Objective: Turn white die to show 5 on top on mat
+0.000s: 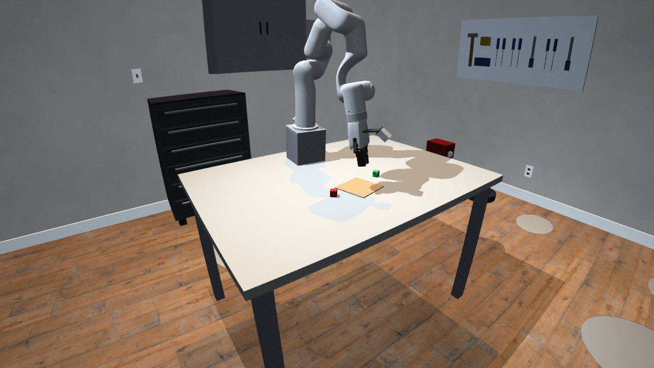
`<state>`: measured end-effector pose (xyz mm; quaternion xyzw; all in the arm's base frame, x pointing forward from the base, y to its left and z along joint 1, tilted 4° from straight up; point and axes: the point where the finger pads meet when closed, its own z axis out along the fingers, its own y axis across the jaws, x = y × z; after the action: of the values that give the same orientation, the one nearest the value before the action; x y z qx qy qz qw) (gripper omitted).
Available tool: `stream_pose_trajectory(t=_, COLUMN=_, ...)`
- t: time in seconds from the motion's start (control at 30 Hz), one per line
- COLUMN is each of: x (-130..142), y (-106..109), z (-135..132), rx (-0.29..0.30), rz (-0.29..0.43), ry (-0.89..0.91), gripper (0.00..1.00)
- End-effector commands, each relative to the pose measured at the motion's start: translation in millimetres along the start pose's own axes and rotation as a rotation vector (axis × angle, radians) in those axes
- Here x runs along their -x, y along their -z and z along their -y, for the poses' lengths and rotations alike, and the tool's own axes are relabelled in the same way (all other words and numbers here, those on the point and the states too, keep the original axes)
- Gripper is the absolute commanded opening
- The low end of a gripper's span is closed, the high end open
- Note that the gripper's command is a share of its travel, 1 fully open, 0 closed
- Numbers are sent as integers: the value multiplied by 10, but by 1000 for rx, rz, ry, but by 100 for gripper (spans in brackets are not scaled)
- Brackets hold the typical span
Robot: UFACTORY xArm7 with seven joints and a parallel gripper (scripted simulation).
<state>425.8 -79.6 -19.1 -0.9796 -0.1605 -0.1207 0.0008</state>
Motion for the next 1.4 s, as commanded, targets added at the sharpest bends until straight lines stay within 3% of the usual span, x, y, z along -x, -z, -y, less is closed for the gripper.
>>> stream_pose_trajectory(t=0.0, x=10, y=3, z=2, rx=-5, rz=-124, ry=6, gripper=21)
stream_pose_trajectory(t=0.13, x=12, y=-1, z=-5, rx=1, rz=-228, ry=7, gripper=21)
stream_pose_trajectory(t=0.27, x=21, y=-5, z=2, rx=-3, rz=-257, ry=7, gripper=21)
stream_pose_trajectory(t=0.33, x=24, y=-4, z=2, rx=-4, rz=-314, ry=7, gripper=21)
stream_pose_trajectory(t=0.47, x=15, y=6, z=-15, rx=4, rz=-358, ry=7, gripper=21)
stream_pose_trajectory(t=0.73, x=56, y=-15, z=3, rx=-3, rz=-590, ry=8, gripper=21)
stream_pose_trajectory(t=0.83, x=56, y=-13, z=1, rx=-2, rz=-603, ry=8, gripper=21)
stream_pose_trajectory(t=0.97, x=68, y=-10, z=-5, rx=-1, rz=-744, ry=9, gripper=21)
stream_pose_trajectory(t=1.1, x=74, y=-11, z=-7, rx=-1, rz=-837, ry=10, gripper=21)
stream_pose_trajectory(t=1.37, x=84, y=-2, z=-11, rx=1, rz=-903, ry=9, gripper=21)
